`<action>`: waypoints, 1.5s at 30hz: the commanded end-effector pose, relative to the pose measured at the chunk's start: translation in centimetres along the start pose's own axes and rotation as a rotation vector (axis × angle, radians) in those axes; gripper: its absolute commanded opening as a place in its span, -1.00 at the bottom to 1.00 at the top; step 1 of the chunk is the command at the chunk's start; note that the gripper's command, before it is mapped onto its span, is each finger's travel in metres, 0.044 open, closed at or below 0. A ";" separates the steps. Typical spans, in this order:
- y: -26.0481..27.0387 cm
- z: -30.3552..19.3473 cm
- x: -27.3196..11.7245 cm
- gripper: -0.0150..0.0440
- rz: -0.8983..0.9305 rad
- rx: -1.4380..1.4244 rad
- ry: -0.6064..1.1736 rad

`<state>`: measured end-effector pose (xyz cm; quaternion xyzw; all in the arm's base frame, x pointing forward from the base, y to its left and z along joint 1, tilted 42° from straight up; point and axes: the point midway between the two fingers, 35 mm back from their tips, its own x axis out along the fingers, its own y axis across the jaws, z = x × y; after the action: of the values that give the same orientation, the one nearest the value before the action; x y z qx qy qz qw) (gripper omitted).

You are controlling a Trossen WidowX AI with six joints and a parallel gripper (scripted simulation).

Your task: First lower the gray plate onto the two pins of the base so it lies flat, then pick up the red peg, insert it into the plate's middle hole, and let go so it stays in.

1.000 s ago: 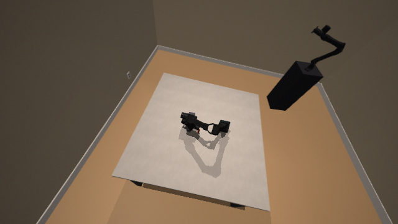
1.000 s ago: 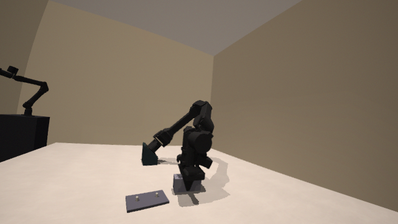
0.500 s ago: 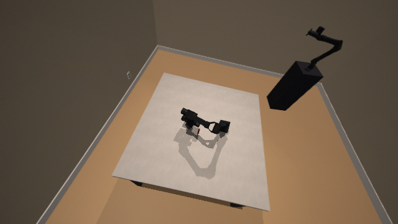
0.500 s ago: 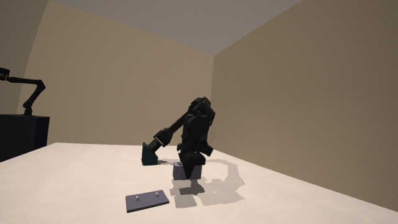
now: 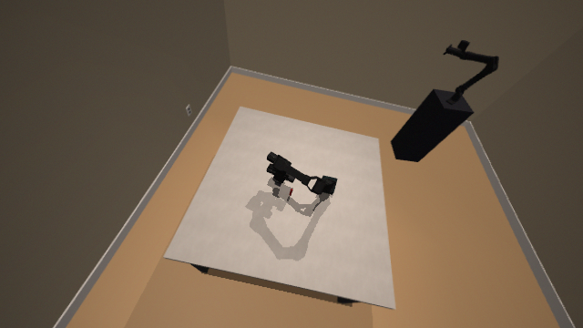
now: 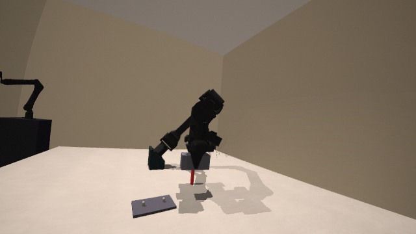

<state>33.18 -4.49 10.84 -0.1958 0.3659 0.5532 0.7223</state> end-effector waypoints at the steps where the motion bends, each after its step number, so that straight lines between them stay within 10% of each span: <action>1: 0.1 0.0 -1.2 -0.49 -0.003 -0.008 0.002; 45: -3.6 -9.2 2.8 -0.49 -0.004 -0.208 0.003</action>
<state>34.10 -9.89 3.11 -0.2655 0.3109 0.5833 0.7018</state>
